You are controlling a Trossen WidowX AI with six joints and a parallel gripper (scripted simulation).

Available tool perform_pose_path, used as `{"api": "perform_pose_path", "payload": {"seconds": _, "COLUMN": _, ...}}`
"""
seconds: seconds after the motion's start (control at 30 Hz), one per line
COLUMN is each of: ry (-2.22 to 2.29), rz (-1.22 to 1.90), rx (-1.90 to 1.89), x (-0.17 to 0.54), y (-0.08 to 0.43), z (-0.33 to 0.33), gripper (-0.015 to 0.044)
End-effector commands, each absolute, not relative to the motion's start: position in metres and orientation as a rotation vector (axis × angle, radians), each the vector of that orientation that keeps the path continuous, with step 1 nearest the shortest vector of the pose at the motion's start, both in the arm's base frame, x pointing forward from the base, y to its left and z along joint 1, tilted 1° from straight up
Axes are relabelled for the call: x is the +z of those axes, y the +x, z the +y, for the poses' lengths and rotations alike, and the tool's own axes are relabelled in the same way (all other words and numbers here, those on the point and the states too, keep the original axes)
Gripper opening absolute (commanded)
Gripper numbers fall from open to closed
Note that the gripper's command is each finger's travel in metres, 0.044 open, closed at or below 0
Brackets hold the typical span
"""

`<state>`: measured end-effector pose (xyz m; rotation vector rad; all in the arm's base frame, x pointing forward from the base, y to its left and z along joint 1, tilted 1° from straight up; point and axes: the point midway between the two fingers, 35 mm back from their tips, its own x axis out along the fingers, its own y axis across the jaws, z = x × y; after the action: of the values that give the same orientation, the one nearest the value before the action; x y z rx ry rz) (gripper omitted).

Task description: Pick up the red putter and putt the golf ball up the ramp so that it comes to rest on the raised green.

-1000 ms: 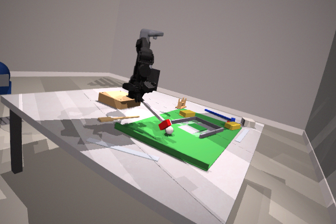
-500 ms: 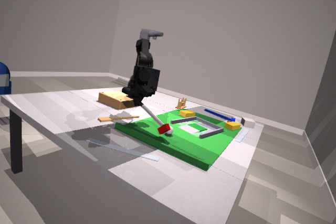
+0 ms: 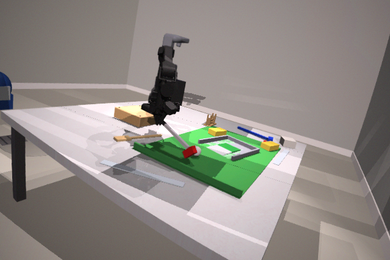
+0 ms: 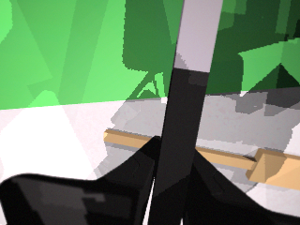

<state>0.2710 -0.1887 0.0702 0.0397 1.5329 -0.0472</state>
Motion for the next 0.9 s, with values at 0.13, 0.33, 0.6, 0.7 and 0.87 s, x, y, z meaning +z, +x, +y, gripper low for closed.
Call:
{"api": "perform_pose_path", "payload": {"seconds": 0.13, "ry": 0.038, "rz": 1.53, "rx": -0.05, "x": 0.07, "y": 0.271, "z": -0.198, "gripper": 0.0}}
{"api": "perform_pose_path", "payload": {"seconds": 0.33, "ry": 0.036, "rz": 1.528, "rx": -0.055, "x": 0.068, "y": 0.27, "z": -0.219, "gripper": 0.0}}
{"api": "perform_pose_path", "payload": {"seconds": 0.6, "ry": 0.044, "rz": 1.531, "rx": -0.053, "x": 0.066, "y": 0.27, "z": -0.214, "gripper": 0.0}}
{"api": "perform_pose_path", "payload": {"seconds": 0.7, "ry": 0.044, "rz": 1.53, "rx": -0.052, "x": 0.067, "y": 0.277, "z": -0.185, "gripper": 0.0}}
{"api": "perform_pose_path", "payload": {"seconds": 0.87, "ry": 0.045, "rz": 1.528, "rx": -0.048, "x": 0.068, "y": 0.282, "z": -0.121, "gripper": 0.0}}
